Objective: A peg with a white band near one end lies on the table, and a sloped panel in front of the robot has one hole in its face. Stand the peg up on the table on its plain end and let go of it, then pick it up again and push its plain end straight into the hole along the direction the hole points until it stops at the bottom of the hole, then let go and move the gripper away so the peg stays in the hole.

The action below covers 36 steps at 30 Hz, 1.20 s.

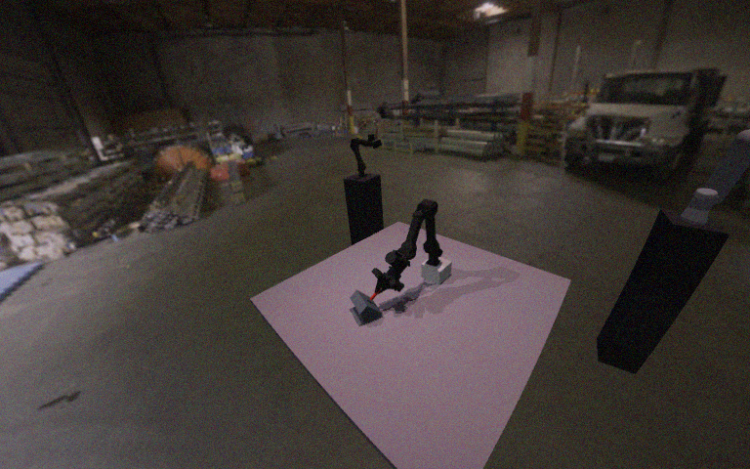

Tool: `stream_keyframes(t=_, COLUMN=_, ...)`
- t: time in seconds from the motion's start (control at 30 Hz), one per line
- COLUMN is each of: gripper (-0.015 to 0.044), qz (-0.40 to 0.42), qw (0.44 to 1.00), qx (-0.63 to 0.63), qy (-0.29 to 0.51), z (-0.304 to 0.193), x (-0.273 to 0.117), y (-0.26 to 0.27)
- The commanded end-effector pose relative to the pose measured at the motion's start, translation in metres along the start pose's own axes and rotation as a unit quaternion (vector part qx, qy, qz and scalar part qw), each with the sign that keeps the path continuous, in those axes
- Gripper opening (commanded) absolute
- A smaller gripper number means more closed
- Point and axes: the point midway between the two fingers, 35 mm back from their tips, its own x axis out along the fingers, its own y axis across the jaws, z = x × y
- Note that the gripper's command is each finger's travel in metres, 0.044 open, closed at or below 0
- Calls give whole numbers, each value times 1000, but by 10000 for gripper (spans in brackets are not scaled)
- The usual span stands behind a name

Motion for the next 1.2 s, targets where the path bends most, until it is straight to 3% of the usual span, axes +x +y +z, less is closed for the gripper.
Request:
stream_keyframes(t=0.0, gripper=0, qz=2, qw=1000, qx=0, qy=1, z=0, x=1, y=1)
stream_keyframes(t=1.17, gripper=0, qz=1, qw=1000, qx=0, qy=1, z=1, x=21, y=-1)
